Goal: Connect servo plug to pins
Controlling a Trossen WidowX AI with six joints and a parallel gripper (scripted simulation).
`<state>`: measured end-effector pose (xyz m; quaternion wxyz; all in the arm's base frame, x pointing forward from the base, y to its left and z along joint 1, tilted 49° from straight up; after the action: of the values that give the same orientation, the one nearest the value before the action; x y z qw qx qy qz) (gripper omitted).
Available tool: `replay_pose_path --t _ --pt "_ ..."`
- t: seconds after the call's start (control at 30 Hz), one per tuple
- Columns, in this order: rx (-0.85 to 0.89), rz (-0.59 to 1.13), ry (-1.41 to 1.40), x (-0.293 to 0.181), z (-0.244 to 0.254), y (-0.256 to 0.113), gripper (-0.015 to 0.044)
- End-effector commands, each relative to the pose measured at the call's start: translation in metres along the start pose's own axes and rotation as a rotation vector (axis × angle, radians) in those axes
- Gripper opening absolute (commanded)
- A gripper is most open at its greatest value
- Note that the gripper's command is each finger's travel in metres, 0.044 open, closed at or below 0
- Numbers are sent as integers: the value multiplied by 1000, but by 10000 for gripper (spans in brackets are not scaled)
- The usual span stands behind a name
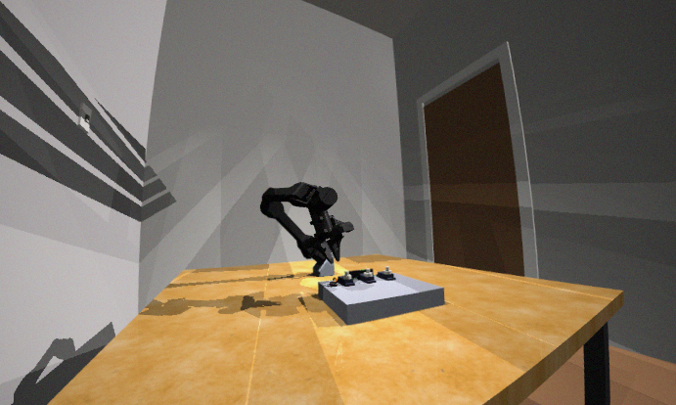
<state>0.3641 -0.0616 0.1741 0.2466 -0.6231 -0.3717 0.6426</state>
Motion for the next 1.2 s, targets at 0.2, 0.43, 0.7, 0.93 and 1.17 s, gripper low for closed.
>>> replay_pose_path --t 0.2,0.43,0.7,0.93,1.17 --pt "124 33 -296 2 -1 10 115" --pt "218 41 -515 3 -2 17 115" --pt "327 35 -768 5 -3 25 115" --pt "347 32 -816 5 -3 27 115" --pt "347 33 -815 1 4 49 115"
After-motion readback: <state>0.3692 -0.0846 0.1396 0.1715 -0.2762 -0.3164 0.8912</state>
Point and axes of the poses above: the point midway between the two fingers, 35 mm back from their tips, its own y axis out along the fingers, its own z axis across the jaws, x = y × z, the point moved 4 cm from there along -y, back along the fingers, and after that the axes turned 11 degrees about y, right-handed, at the moved point
